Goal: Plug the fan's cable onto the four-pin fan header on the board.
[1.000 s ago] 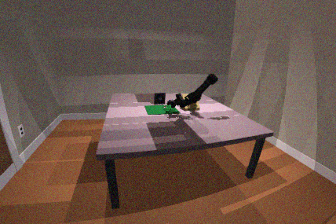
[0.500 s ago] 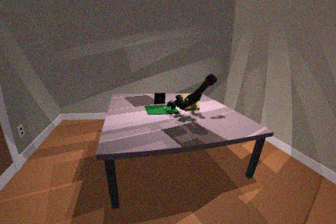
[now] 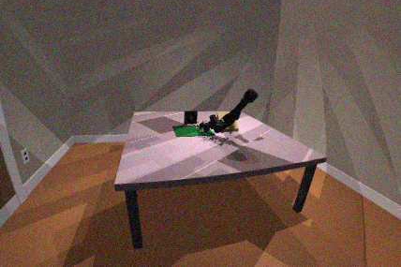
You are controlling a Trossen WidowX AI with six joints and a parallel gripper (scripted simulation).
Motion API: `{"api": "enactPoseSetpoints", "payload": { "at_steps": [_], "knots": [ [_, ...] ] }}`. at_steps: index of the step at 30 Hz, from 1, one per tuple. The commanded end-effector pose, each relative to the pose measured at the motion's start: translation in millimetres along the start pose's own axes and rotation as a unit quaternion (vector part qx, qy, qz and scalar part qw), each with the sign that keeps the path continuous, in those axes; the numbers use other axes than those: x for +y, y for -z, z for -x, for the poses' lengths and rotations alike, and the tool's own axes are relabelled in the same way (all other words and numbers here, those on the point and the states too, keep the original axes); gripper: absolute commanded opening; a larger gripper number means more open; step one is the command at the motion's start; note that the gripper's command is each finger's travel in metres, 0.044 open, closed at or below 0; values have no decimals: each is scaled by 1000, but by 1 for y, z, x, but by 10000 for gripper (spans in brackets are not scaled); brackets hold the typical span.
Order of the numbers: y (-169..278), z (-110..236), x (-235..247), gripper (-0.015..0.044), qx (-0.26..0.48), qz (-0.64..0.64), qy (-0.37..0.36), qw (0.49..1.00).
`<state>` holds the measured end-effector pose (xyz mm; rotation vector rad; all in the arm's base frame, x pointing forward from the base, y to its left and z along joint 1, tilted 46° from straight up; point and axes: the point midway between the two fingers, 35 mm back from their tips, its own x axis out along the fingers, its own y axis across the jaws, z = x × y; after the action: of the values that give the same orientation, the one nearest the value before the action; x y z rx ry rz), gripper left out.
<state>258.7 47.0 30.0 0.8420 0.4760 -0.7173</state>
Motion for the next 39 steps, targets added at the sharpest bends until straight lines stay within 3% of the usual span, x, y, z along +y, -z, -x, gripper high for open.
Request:
{"api": "enactPoseSetpoints", "payload": {
  "at_steps": [1, 39],
  "knots": [
    [2, -1, 1, 0, -3, -3, -1, 1000],
    [27, -5, -1, 0, 0, 1, 1, 1000]
  ]
}}
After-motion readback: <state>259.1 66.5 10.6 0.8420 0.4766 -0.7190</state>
